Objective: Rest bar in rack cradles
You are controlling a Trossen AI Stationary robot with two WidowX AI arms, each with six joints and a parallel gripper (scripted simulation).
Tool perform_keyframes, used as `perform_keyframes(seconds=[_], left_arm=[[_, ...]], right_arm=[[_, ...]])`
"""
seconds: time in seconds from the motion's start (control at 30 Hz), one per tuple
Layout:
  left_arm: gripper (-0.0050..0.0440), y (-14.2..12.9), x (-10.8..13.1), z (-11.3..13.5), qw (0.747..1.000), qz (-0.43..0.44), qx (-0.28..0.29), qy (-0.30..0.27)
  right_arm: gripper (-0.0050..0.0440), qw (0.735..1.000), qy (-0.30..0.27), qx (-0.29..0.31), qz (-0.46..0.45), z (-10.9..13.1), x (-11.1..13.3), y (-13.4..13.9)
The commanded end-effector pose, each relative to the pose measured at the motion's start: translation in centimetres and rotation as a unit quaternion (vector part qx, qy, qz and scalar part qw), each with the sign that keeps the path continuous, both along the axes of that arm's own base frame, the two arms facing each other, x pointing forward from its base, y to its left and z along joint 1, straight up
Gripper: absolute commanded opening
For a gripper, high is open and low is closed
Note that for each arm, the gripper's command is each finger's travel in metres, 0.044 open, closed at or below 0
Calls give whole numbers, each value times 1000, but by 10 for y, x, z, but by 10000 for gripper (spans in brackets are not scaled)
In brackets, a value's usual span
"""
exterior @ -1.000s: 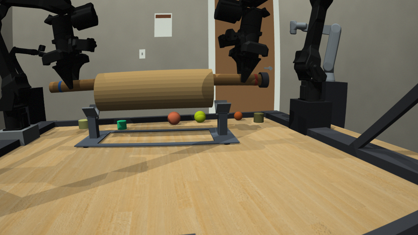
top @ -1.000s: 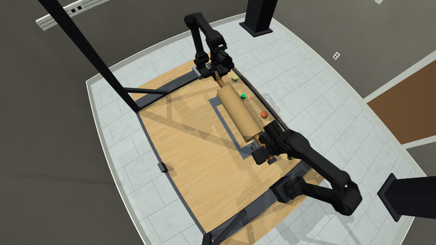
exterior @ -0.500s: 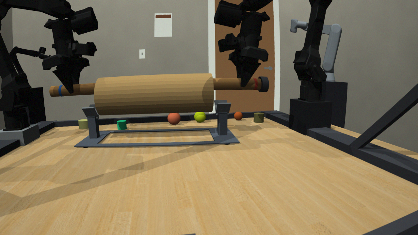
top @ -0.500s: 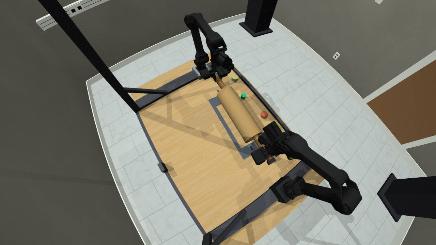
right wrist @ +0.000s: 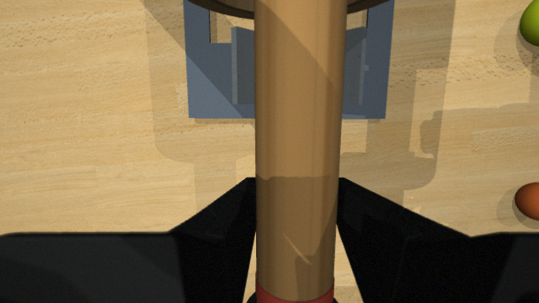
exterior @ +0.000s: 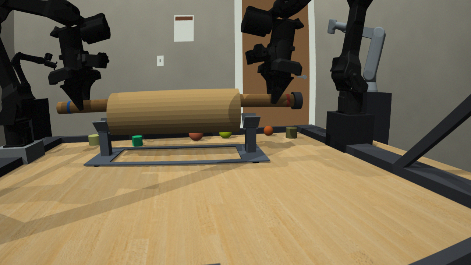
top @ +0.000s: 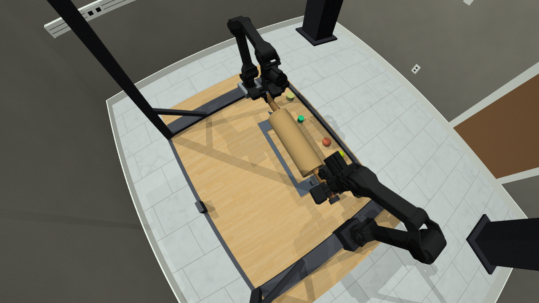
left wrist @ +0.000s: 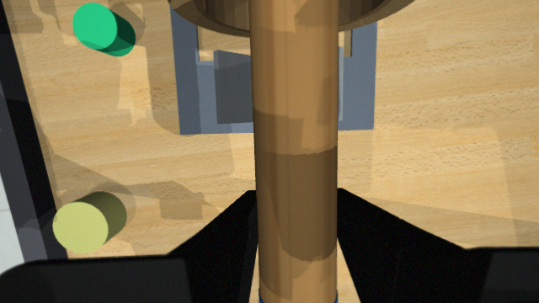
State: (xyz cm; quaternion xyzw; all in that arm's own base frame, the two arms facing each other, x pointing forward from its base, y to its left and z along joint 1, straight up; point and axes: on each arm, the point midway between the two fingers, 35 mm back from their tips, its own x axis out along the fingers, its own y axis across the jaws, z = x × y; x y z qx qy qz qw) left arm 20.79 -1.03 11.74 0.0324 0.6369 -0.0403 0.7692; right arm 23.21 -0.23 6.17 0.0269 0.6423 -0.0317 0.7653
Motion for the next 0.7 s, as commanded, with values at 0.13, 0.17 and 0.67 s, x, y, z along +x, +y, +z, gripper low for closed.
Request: perform_keyframes(seconds=[0.13,0.17,0.67], left_arm=[[50,1,0,-3,1000,0,-2,-8],[50,1,0,-3,1000,0,-2,-9],[50,3,0,-22,1000,0,-2,-1]], right_arm=[[50,1000,-3,0,2,-4,0,-1],[50,1000,-2,1,2,-5,0,-1],[50,1000,-1,0,0,-21,0,-3]])
